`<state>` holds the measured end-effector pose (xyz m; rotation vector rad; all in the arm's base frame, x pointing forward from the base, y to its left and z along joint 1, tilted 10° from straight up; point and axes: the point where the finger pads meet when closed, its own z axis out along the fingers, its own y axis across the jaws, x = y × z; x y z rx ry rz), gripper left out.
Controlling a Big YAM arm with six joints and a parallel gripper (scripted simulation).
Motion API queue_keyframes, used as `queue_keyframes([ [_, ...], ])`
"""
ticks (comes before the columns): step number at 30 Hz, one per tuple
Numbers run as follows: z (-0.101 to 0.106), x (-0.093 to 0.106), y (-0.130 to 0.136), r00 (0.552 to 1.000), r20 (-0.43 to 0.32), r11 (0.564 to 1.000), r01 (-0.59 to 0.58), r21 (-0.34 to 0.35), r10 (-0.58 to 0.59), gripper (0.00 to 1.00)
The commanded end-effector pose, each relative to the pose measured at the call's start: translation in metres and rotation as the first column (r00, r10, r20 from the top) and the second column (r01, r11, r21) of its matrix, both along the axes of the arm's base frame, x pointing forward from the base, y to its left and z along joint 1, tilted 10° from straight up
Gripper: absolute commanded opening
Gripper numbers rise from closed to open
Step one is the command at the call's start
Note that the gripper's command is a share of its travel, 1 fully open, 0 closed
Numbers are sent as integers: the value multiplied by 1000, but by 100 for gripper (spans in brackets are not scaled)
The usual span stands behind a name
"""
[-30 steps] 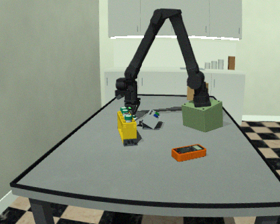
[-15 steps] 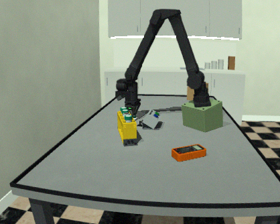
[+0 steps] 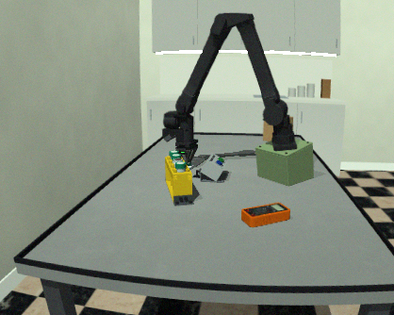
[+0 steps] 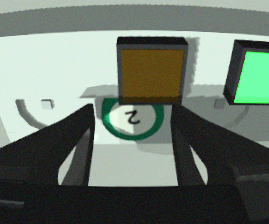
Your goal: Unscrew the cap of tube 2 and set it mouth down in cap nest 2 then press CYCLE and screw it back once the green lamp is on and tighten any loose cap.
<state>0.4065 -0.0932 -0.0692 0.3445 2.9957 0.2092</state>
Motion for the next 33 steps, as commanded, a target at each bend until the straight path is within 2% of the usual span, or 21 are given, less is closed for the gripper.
queue_keyframes([
  [1,-3,9,0,1000,4,1000,0,-3,0,47],
  [6,-2,12,0,1000,11,1000,-1,-5,1,47],
  [7,4,9,-3,1000,17,1000,1,-6,-1,0],
  [21,4,9,-3,1000,17,1000,1,-6,-1,0],
  [22,19,15,-5,999,34,1000,1,-12,0,0],
  [24,31,17,-13,999,44,1000,3,-16,-3,0],
  [32,73,13,-16,999,48,1000,-2,-17,2,0],
  [33,73,13,-16,999,48,1000,-2,-17,2,0],
])
